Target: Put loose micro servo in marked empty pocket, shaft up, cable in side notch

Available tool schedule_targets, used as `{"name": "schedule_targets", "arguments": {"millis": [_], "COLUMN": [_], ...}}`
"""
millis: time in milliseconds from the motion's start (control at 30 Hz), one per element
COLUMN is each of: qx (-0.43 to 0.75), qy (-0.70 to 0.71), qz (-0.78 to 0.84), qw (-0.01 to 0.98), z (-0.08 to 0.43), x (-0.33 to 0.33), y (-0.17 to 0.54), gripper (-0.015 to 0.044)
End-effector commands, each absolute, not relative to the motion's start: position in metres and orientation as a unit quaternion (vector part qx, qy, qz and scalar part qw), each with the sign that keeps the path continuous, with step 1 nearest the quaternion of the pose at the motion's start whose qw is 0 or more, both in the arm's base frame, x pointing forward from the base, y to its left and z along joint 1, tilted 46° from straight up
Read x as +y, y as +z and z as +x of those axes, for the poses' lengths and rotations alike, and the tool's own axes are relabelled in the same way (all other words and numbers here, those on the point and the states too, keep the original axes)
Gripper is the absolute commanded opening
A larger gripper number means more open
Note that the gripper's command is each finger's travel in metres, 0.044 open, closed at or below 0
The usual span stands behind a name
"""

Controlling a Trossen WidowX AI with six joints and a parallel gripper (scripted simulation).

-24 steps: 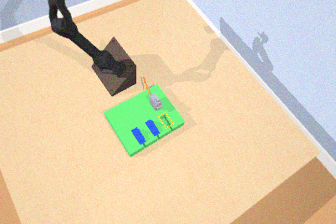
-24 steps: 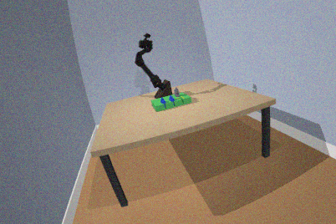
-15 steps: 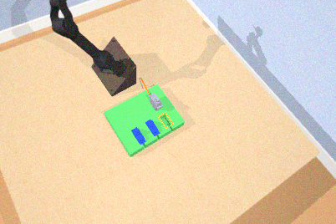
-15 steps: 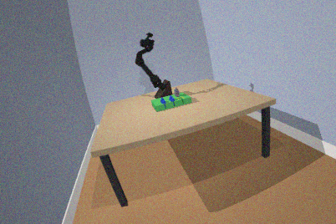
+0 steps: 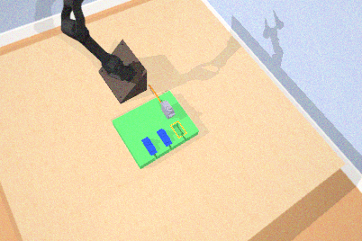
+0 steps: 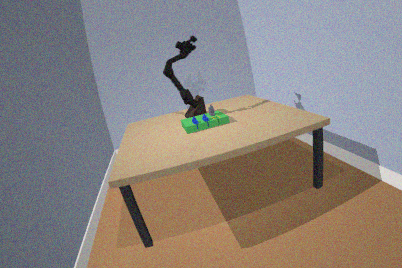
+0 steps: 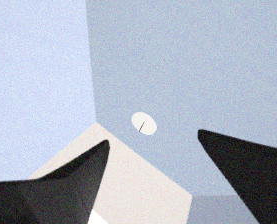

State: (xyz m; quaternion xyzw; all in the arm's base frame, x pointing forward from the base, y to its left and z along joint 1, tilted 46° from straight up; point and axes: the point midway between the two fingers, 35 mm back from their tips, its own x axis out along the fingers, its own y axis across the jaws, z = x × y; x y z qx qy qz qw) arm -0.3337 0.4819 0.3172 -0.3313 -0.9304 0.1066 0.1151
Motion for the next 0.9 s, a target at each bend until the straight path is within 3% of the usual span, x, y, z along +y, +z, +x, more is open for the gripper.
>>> {"name": "schedule_targets", "arguments": {"millis": [0,333,867], "qx": [-0.91,-0.838,-0.676], "qy": [0.147,0.239,0.374], "qz": [-0.378,-0.489,-0.635], "qw": [0.092,0.041,-0.013], "z": [-0.305,-0.221,-0.081], "x": [0.504,0.543,0.55], "y": [0.291,0.231,0.143], "gripper": [0.044,0.044,0.044]}}
